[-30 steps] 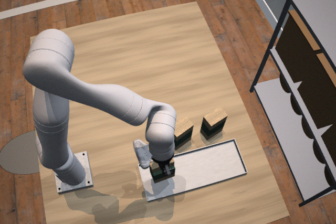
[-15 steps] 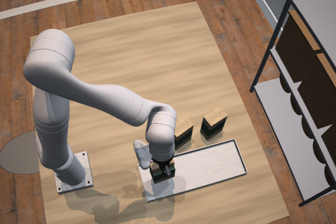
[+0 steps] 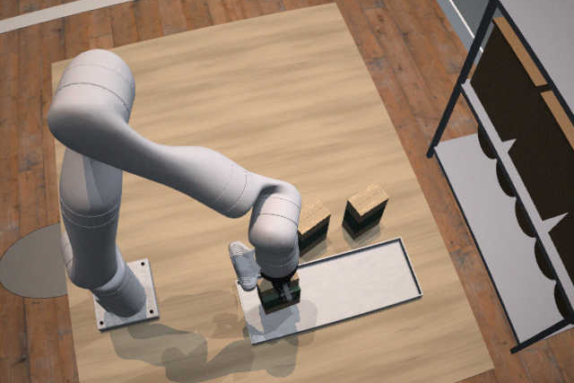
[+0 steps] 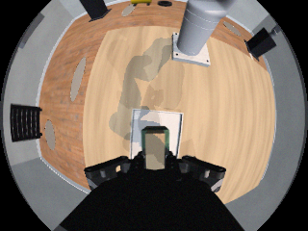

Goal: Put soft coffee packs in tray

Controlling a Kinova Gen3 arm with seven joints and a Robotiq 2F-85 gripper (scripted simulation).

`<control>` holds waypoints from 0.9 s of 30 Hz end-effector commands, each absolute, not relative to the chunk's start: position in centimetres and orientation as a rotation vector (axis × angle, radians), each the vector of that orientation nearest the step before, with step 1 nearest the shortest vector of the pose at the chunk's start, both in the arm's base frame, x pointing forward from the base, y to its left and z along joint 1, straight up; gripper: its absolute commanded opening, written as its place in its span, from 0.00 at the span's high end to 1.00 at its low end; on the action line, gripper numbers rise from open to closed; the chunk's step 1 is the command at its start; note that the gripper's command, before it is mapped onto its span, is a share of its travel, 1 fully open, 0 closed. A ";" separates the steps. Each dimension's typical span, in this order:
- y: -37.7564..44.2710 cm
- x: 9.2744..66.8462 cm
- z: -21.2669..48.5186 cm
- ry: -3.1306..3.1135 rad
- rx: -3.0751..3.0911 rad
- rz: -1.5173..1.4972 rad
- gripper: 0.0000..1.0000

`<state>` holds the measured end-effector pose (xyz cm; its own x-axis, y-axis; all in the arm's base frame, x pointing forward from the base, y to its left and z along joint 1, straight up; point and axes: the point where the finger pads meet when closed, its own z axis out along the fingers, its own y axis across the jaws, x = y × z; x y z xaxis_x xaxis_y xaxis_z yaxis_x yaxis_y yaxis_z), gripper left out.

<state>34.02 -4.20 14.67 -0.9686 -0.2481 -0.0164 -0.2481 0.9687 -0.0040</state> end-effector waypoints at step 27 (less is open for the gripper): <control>-4.3 33.8 10.9 3.110 -0.387 -0.005 0.76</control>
